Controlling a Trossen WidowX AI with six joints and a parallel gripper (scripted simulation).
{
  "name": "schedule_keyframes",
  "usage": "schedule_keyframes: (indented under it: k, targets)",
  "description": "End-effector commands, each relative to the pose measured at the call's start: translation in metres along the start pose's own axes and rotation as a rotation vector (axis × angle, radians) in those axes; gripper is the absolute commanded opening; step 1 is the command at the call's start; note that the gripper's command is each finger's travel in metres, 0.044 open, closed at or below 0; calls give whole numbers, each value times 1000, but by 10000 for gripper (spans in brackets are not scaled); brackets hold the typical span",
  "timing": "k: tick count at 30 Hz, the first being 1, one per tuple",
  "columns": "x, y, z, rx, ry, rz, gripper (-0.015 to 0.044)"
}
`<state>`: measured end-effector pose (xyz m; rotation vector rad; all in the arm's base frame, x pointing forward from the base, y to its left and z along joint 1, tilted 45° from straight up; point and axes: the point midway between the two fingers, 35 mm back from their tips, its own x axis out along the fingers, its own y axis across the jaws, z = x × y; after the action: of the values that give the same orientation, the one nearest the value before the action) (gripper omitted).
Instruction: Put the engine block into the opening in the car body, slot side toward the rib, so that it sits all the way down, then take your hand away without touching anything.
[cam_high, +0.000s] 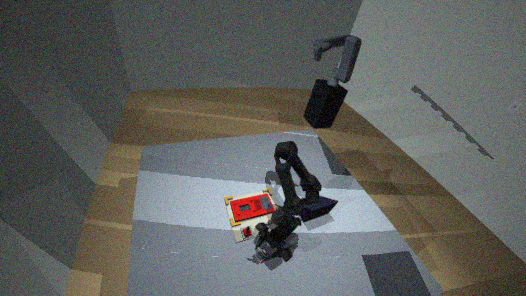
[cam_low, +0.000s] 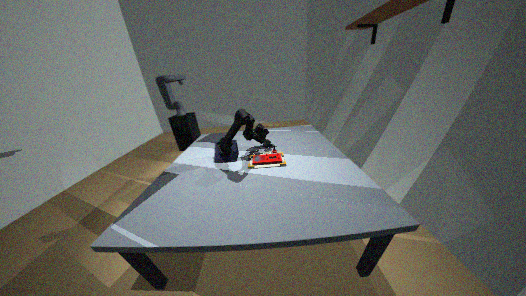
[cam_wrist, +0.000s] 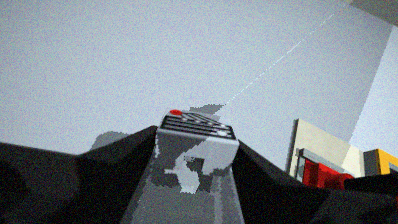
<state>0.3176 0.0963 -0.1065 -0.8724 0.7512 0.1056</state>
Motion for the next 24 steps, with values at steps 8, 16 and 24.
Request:
schedule_keyframes:
  k: [8,16,24]
  targets:
    - [0,0,0,1,0,-1,440]
    - [-23,0,4,-9,15,5,440]
    - [-45,0,6,-9,16,6,440]
